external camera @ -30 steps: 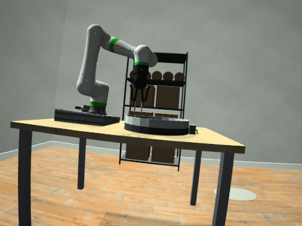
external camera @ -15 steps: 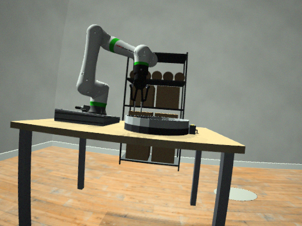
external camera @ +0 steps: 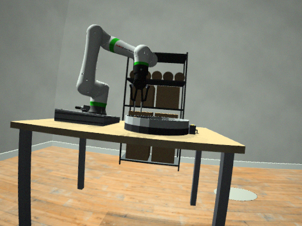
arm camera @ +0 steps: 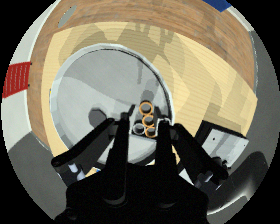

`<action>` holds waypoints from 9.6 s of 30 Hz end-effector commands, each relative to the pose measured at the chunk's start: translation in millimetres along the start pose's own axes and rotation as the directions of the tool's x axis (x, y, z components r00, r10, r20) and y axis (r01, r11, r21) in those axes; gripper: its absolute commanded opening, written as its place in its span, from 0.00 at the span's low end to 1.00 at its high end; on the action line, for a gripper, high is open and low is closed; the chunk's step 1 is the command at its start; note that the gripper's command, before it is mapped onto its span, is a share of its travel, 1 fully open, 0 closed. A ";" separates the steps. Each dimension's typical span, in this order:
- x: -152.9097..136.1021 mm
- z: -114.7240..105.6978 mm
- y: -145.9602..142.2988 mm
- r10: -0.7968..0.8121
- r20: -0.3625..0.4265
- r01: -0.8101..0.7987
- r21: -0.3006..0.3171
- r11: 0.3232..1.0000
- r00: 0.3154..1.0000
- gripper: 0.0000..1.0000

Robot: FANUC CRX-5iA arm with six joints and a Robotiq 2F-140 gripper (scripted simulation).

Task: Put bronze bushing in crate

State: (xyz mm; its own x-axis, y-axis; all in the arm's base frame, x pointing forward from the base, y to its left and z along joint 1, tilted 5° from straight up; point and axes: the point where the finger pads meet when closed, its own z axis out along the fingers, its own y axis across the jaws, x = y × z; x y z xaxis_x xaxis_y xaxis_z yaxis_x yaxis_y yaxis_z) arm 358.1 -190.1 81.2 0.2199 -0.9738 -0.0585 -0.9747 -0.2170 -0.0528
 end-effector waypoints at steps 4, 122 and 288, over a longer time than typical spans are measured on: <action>0.1 -0.2 -0.1 0.000 0.000 0.000 0.000 1.000 1.000 0.24; -7.5 -0.2 34.5 0.000 0.000 0.000 0.000 1.000 1.000 0.24; -7.5 0.0 34.5 0.000 0.000 0.000 0.000 1.000 1.000 0.24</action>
State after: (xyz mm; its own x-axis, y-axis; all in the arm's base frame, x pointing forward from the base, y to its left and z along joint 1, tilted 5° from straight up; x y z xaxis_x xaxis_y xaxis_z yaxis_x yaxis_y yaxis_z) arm 322.7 -190.2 79.6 0.2199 -0.9738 -0.0585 -0.9747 -0.2170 -0.0528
